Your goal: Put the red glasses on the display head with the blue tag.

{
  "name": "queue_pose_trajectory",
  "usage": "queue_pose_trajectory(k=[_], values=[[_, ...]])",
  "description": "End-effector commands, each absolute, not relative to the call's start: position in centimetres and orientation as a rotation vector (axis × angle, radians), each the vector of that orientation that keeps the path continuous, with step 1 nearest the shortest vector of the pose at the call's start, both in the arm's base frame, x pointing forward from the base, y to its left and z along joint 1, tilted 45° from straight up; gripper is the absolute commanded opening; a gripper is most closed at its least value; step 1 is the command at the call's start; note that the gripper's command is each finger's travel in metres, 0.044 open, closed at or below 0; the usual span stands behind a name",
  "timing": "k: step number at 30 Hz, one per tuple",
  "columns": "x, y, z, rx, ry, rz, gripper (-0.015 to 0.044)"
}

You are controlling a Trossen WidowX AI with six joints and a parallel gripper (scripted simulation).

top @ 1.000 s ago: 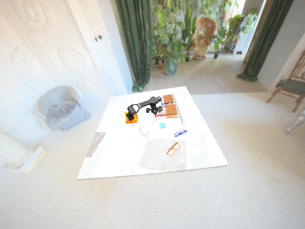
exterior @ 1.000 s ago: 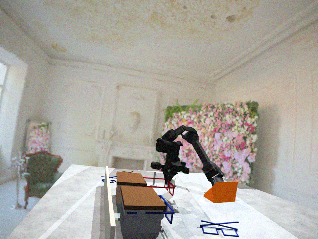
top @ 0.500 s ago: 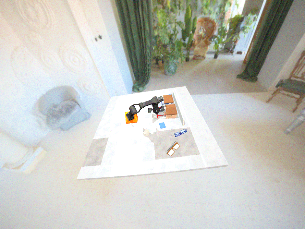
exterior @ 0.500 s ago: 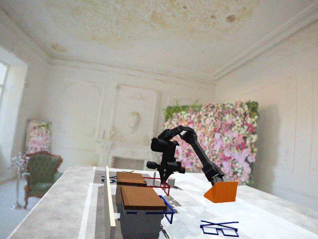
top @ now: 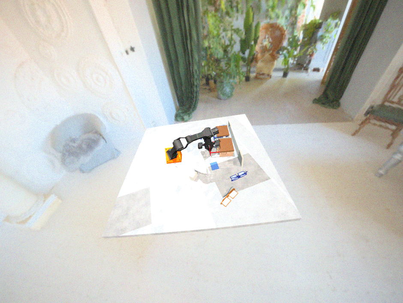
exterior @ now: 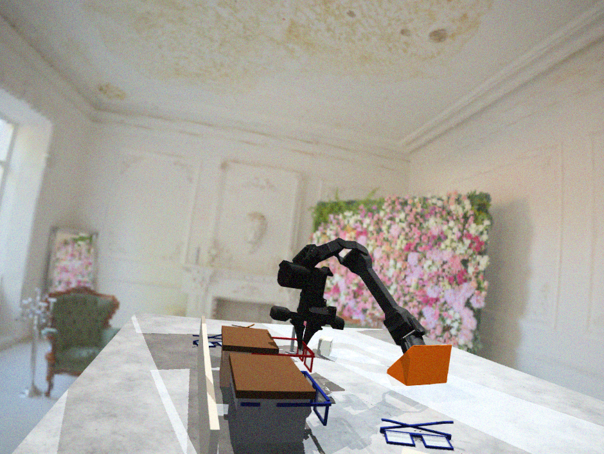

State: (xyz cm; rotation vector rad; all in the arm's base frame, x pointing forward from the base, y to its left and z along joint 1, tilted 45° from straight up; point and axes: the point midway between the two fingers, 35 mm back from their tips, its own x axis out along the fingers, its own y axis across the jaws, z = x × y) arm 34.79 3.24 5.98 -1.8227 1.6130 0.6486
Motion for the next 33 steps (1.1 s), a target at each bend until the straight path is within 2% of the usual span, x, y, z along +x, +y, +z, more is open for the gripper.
queue_pose_trajectory(k=[1,33], values=[[35.3,3.1,5.8,-1.828,1.624,0.651,0.0000],[39.7,3.1,6.2,-1.828,1.622,0.649,0.0000]])
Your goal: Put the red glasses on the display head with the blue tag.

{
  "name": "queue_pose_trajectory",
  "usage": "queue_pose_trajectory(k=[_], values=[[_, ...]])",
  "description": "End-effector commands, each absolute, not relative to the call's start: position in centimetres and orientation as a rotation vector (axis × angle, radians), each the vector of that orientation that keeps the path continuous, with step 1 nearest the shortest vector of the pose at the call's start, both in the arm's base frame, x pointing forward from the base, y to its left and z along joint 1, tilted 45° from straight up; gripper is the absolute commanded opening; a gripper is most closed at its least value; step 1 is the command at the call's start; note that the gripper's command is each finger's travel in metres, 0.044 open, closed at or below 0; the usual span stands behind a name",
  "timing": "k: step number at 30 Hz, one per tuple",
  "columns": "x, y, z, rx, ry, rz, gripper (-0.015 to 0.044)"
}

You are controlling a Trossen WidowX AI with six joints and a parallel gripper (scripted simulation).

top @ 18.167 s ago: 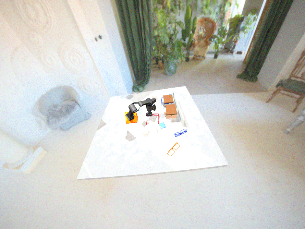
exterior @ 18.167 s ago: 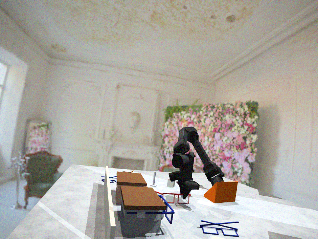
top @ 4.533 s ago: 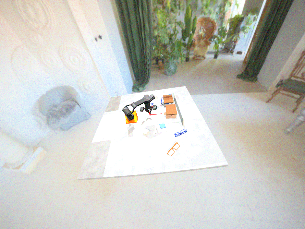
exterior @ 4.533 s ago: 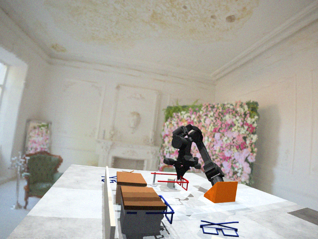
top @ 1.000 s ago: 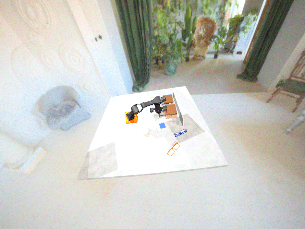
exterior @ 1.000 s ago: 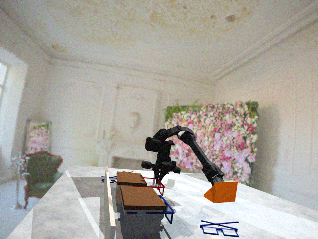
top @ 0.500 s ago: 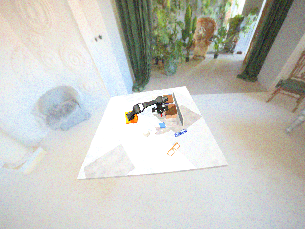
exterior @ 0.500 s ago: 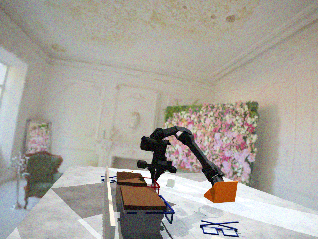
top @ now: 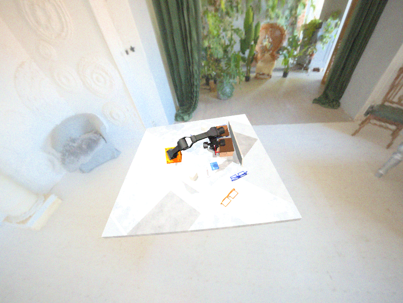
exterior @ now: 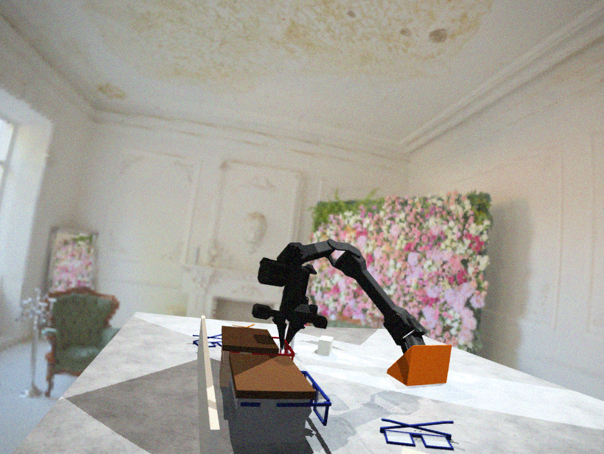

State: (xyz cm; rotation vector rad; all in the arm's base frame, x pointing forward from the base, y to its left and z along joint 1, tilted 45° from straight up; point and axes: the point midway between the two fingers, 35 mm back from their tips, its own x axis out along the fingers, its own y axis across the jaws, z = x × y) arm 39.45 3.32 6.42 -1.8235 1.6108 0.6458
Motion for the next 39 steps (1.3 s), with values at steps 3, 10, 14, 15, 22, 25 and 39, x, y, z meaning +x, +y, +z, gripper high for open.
queue_pose_trajectory(k=[3,10,14,15,22,25,39], values=[[39.90,3.13,6.21,-1.828,1.622,0.648,0.0000],[40.06,3.12,6.21,-1.828,1.622,0.648,0.0000],[40.03,3.06,6.15,-1.828,1.622,0.648,0.0000],[40.02,3.04,6.13,-1.828,1.622,0.648,0.0000],[39.98,2.95,6.01,-1.828,1.622,0.648,0.0000],[39.97,2.95,6.00,-1.828,1.622,0.648,0.0000],[39.96,2.94,5.98,-1.828,1.622,0.648,0.0000]])
